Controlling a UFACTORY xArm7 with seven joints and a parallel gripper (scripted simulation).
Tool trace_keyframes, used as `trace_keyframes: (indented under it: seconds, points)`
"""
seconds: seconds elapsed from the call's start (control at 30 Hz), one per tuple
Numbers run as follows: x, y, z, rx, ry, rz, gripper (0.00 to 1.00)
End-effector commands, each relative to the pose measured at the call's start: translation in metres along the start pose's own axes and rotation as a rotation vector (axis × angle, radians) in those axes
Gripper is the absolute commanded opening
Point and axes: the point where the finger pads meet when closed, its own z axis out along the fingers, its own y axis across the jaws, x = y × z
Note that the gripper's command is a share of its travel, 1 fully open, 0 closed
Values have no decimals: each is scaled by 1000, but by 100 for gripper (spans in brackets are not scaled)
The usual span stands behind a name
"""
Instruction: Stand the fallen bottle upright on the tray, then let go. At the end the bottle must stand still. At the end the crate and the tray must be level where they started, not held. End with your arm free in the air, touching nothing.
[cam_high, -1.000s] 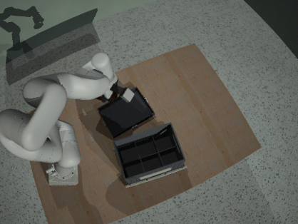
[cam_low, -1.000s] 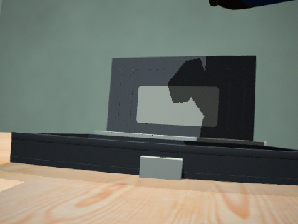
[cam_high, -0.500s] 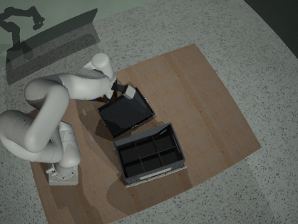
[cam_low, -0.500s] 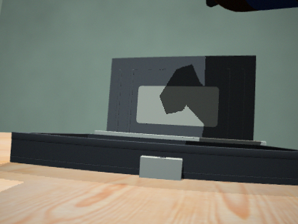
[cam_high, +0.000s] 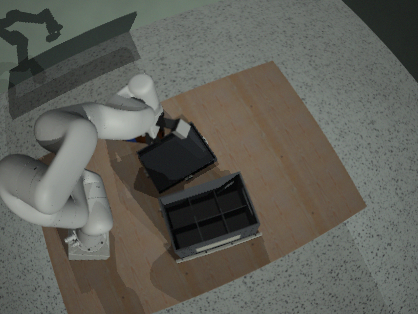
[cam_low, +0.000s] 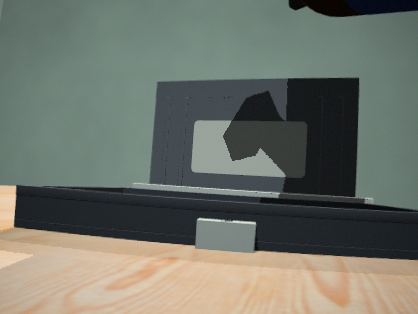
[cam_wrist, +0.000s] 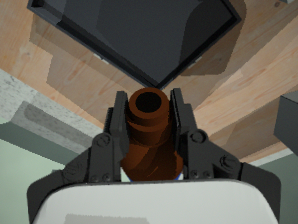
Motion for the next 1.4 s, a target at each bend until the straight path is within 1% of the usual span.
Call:
trace_keyframes:
  seconds: [0.0, 0.23, 0.53, 0.6, 1.07, 1.37]
  points:
    - [0, -1, -1, 4, 2, 0, 0]
    - [0, -1, -2, 4, 17, 0, 0]
    - [0, -2, -2, 3, 69, 0, 0]
    - [0, -2, -2, 3, 69, 0, 0]
    - [-1, -1, -2, 4, 158, 0, 0]
    - [-1, -1, -2, 4, 174, 0, 0]
